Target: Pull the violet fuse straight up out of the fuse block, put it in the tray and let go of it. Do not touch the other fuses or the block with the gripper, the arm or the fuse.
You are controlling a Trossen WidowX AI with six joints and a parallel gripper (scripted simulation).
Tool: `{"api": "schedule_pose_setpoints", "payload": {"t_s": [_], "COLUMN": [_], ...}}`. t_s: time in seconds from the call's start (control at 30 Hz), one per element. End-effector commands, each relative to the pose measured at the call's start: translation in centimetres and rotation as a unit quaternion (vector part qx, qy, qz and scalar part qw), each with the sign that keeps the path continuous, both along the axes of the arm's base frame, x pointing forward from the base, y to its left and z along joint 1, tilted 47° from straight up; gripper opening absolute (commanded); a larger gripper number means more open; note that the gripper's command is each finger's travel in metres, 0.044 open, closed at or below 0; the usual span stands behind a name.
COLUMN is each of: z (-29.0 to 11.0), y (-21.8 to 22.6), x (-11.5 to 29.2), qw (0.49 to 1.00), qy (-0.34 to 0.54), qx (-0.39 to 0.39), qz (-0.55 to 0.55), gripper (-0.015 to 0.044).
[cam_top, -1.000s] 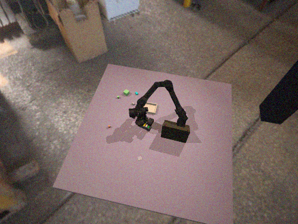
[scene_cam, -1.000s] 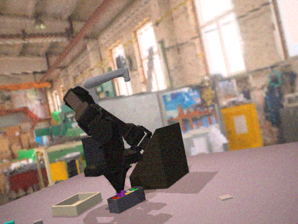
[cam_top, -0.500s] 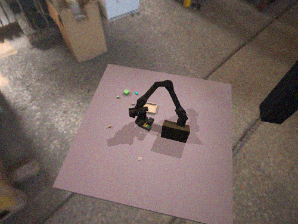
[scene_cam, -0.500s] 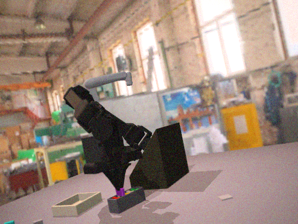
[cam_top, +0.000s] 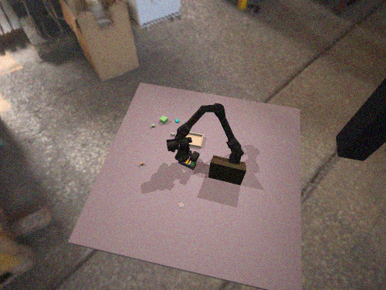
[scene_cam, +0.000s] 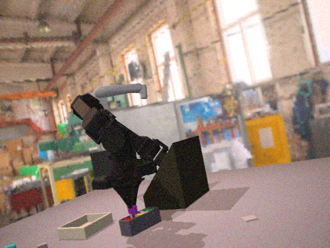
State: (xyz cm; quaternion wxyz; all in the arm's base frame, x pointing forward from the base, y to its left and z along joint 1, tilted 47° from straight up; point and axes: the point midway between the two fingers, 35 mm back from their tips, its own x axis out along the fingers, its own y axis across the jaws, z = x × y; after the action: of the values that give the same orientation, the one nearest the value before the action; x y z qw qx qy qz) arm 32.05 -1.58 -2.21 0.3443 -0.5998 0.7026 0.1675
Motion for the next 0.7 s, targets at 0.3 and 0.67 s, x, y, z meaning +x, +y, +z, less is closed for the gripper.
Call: {"api": "schedule_pose_setpoints", "payload": {"t_s": [0.3,0.67], "z": [0.4,1.1], "y": [0.5,1.2], "x": [0.0,0.1], "qw": [1.0,1.0], "qy": [-0.002,-0.002], "qx": [0.003,0.003], "qz": [-0.002,-0.002], "gripper": [0.0,0.0]}}
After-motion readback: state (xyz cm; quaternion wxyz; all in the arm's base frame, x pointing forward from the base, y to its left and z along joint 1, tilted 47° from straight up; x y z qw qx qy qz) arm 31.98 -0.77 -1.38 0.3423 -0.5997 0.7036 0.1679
